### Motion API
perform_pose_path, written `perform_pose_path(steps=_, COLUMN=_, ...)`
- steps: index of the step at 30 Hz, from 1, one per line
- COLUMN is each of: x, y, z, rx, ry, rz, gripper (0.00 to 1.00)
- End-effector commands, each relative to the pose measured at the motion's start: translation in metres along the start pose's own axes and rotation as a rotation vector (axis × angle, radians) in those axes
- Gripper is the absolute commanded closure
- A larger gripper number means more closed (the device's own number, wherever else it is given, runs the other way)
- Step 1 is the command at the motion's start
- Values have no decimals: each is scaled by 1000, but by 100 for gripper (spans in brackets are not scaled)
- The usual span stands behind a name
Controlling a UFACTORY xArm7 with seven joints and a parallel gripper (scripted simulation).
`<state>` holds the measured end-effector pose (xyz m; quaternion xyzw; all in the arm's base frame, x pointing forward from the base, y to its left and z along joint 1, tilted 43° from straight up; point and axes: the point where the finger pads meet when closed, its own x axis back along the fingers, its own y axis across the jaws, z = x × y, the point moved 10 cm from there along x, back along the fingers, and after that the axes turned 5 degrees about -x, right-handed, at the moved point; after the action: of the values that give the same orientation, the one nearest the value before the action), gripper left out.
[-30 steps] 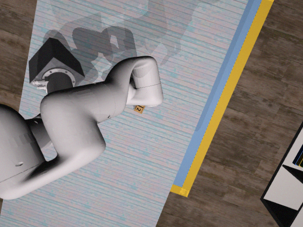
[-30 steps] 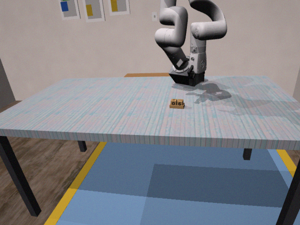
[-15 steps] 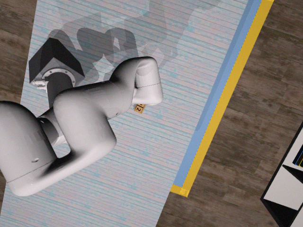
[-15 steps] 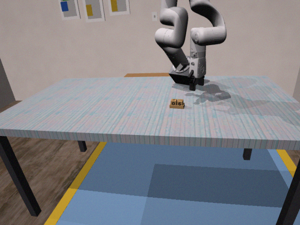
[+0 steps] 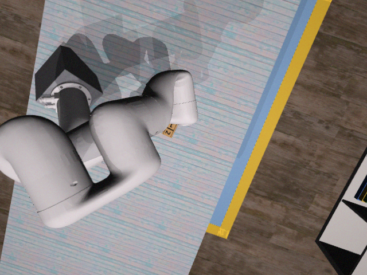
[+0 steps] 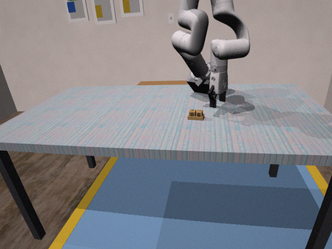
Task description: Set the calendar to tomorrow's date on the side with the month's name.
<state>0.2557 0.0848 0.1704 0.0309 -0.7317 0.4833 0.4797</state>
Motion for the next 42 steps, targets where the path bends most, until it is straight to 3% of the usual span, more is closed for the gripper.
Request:
perform_pose_path(steps=1, x=-2, y=0, z=-1, rx=1, ry=-1, rz=0, gripper=0)
perform_pose_path(steps=17, x=-34, y=0, z=-1, rx=1, ry=-1, rz=0, gripper=0)
perform_pose_path(steps=42, x=-35, y=0, z=-1, rx=1, ry=-1, rz=0, gripper=0)
